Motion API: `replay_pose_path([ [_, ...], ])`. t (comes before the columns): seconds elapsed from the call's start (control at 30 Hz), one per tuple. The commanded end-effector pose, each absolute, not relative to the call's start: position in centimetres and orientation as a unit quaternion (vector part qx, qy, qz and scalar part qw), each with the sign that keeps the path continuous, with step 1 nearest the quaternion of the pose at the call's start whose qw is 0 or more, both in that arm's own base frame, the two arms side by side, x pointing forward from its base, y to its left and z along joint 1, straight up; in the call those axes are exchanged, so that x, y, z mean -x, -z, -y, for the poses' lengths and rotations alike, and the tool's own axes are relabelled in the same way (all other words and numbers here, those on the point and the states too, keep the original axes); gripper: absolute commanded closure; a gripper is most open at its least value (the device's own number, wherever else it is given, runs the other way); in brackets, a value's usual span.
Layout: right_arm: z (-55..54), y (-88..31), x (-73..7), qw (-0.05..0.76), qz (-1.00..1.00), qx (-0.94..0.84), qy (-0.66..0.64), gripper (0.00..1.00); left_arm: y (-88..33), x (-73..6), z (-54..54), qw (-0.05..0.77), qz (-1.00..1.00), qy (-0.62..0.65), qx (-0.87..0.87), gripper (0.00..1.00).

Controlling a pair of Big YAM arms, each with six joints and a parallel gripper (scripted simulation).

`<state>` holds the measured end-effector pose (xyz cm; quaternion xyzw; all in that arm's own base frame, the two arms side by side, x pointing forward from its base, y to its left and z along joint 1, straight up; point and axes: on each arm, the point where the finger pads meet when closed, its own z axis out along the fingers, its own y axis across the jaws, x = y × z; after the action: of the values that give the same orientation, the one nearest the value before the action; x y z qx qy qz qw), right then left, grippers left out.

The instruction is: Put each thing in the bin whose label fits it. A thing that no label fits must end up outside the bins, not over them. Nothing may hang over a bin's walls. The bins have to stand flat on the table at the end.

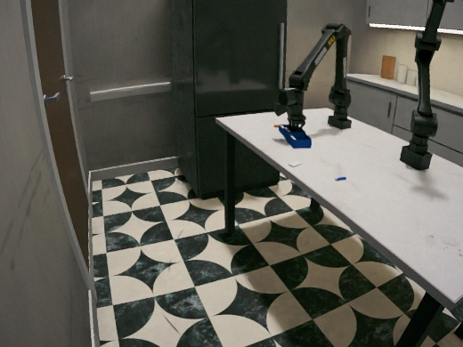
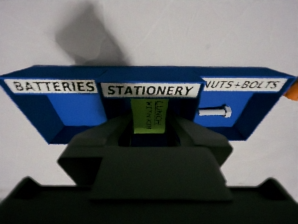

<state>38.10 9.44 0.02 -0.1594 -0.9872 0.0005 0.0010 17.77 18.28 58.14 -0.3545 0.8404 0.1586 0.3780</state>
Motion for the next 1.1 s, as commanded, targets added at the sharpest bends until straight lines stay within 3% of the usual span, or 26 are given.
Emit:
replay_pose_path([
  [0.0, -9.9, -0.6, -38.4, -0.013, 0.987, 0.159, 0.006, 0.66, -60.3, -17.2, -17.2, 0.396, -0.834, -0.164, 0.346, 0.0],
  [0.37, -9.8, -0.8, -39.2, -0.013, 0.987, 0.159, 0.006, 0.66, -60.3, -17.2, -17.2, 0.396, -0.834, -0.164, 0.346, 0.0],
  [0.4, -9.8, -0.8, -39.2, -0.013, 0.987, 0.159, 0.006, 0.55, -60.3, -17.2, -17.2, 0.396, -0.834, -0.164, 0.346, 0.0],
  [1.07, -10.3, -1.8, -38.8, -0.015, 0.987, 0.158, 0.007, 0.55, -60.3, -17.2, -17.2, 0.396, -0.834, -0.164, 0.346, 0.0],
])
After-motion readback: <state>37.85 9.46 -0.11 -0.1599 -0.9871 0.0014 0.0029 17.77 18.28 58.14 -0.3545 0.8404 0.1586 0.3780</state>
